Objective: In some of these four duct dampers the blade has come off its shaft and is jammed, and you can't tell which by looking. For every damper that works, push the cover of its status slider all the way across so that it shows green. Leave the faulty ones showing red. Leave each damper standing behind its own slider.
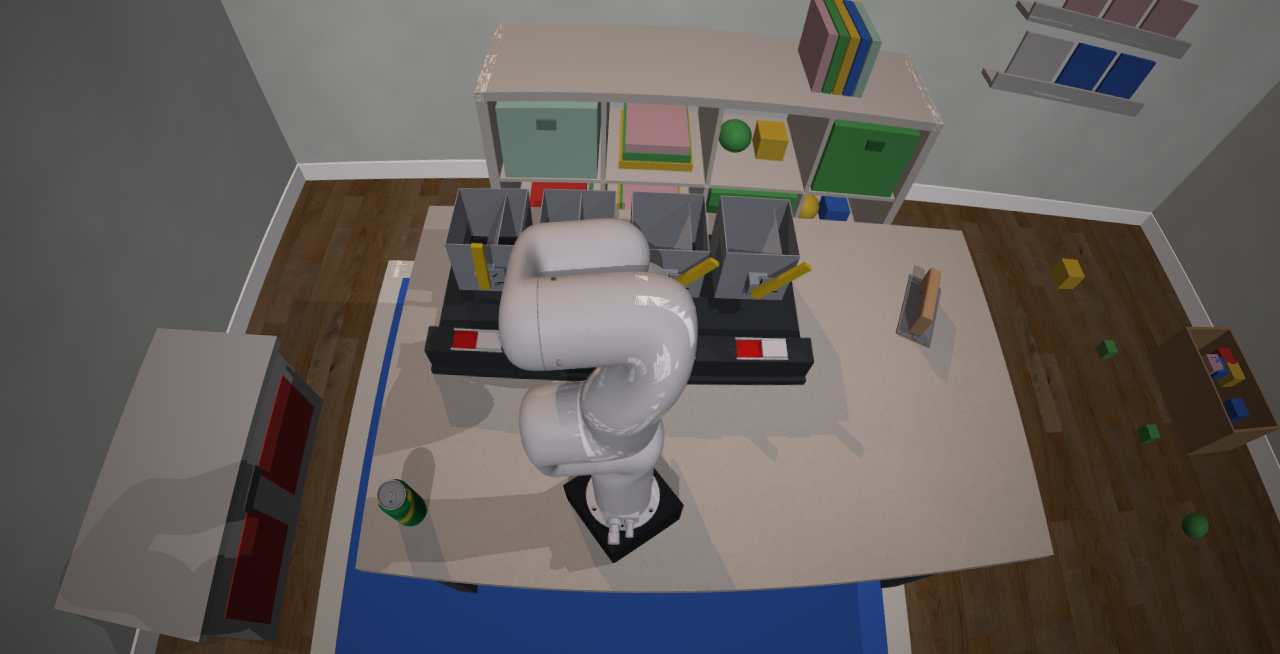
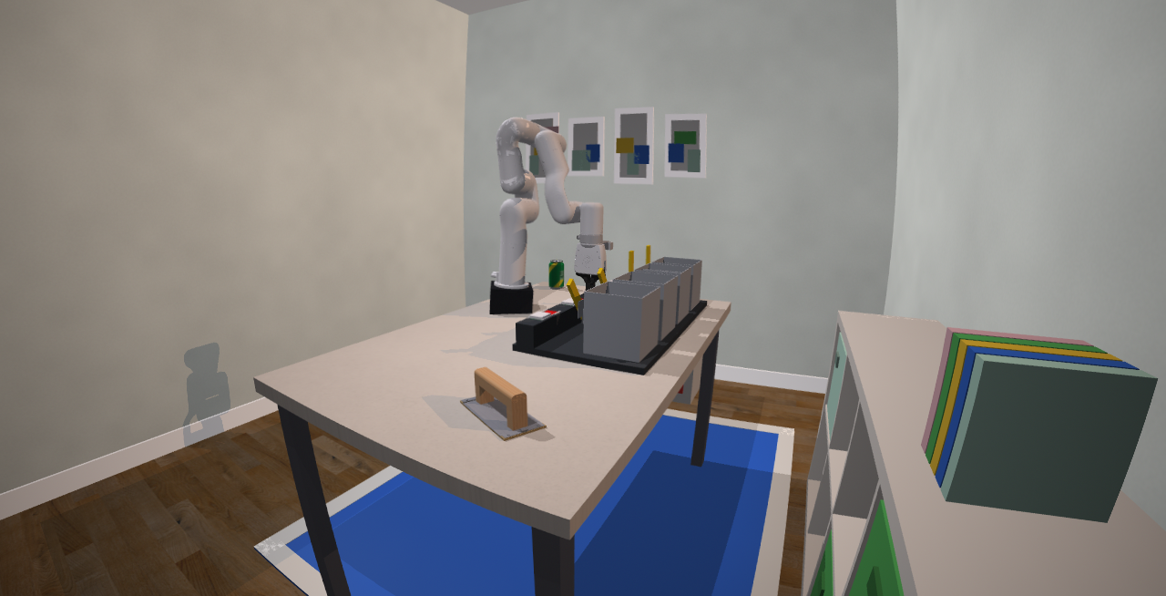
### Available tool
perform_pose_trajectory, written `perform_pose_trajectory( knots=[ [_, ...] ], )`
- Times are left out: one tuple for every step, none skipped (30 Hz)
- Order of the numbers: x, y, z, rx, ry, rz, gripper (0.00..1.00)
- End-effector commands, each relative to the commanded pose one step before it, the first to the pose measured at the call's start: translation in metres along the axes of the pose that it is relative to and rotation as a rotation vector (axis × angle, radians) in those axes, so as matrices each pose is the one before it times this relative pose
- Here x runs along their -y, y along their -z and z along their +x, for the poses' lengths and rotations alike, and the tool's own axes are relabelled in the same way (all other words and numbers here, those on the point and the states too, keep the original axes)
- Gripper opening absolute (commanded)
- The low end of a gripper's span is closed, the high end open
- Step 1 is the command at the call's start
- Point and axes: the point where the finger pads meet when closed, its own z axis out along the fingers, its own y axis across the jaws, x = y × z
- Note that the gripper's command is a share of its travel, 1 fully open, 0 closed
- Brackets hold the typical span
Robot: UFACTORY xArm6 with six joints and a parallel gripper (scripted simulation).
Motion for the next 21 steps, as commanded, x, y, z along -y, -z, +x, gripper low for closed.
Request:
perform_pose_trajectory(
  knots=[
    [-0.00131, 0.00079, 0.00135, -0.00026, 0.00006, -0.00318, 0.0],
    [0.0, 0.0, 0.0003, 0.0, 0.0, 0.0, 0.0],
    [0.0, 0.0, 0.00031, 0.0, 0.0, 0.0, 0.0],
    [0.0, 0.0, 0.00033, 0.0, 0.0, 0.0, 0.0],
    [0.0, 0.0, 0.00034, 0.0, 0.0, 0.0, 0.0],
    [0.0, 0.0, 0.00035, 0.0, 0.0, 0.0, 0.0],
    [0.0, 0.0, 0.00036, 0.0, 0.0, 0.0, 0.0],
    [0.0, 0.0, 0.00037, 0.0, 0.0, 0.0, 0.0],
    [0.0, 0.0, 0.00038, 0.0, 0.0, 0.0, 0.0],
    [0.0, 0.0, 0.00039, 0.0, 0.0, 0.0, 0.0],
    [0.0, 0.0, 0.0004, 0.0, 0.0, 0.0, 0.0],
    [0.0, 0.0, 0.00041, 0.0, 0.0, 0.0, 0.0],
    [0.0, 0.0, 0.0, 0.0, 0.0, 0.0, 0.0],
    [0.0, 0.0, 0.0, 0.0, 0.0, 0.0, 0.0],
    [0.0, 0.0, 0.00042, 0.0, 0.0, 0.0, 0.0],
    [0.0, 0.0, 0.00043, 0.0, 0.0, 0.0, 0.0],
    [0.0, 0.0, 0.00044, 0.0, 0.0, 0.0, 0.0],
    [0.0, 0.0, 0.00045, 0.0, 0.0, 0.0, 0.0],
    [0.0, 0.0, 0.00046, 0.0, 0.0, 0.0, 0.0],
    [0.0, 0.0, 0.00047, 0.0, 0.0, 0.0, 0.0],
    [0.0, 0.0, 0.00048, 0.0, 0.0, 0.0, 0.0]
  ],
)
